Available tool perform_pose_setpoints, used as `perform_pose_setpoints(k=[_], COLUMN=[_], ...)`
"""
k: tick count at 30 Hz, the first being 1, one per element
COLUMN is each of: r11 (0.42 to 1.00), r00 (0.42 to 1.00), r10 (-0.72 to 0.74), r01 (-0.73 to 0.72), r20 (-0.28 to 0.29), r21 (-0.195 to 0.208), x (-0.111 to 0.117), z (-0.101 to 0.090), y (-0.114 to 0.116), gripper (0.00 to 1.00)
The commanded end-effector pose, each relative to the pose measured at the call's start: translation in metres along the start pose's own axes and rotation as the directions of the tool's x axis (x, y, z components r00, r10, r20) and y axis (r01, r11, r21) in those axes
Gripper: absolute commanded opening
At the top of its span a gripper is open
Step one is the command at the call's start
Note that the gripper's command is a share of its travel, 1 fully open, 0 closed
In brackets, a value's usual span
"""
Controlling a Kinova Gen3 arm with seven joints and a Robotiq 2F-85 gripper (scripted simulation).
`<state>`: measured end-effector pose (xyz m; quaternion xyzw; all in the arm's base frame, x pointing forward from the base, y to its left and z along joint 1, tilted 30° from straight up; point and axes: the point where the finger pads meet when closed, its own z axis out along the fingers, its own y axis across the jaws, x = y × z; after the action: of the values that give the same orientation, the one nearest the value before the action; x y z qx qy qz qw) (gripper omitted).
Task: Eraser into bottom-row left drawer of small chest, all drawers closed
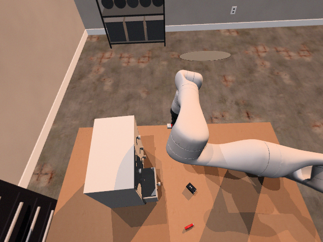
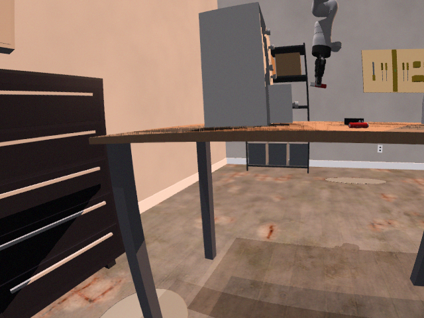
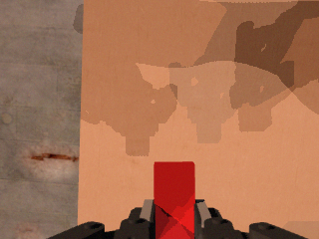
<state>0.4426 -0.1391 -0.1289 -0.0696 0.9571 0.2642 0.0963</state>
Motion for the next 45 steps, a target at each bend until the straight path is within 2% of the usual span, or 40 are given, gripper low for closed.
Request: perform_pose_setpoints(k=[1, 15, 17, 23, 32, 34, 45], r11=[1.000, 1.000, 1.000, 1.000, 1.000, 1.000, 1.000], r00=[1.000, 0.982, 0.982, 0.963, 0.918, 0.918, 0.834], r10=[0.008, 0.008, 0.008, 0.007, 0.007, 0.007, 0.006], r01=[-0.008, -0.008, -0.008, -0.008, -0.008, -0.008, -0.008], r20=[0.016, 0.186, 0.186, 0.268, 0.396, 0.396, 0.552], r21=[0.002, 0.002, 0.002, 0.002, 0.002, 0.002, 0.002], x=[0.0015, 0.0034, 0.0034, 0.0043, 0.0059, 0.0059, 0.0079], z=[-0.0026, -0.0016, -0.0016, -0.0013, -0.0005, -0.0005, 0.0005], y=[-0.0015, -0.0014, -0.0014, -0.0015, -0.0014, -0.0014, -0.0014], gripper=[0.19, 0.19, 0.19, 0.19, 0.19, 0.19, 0.19])
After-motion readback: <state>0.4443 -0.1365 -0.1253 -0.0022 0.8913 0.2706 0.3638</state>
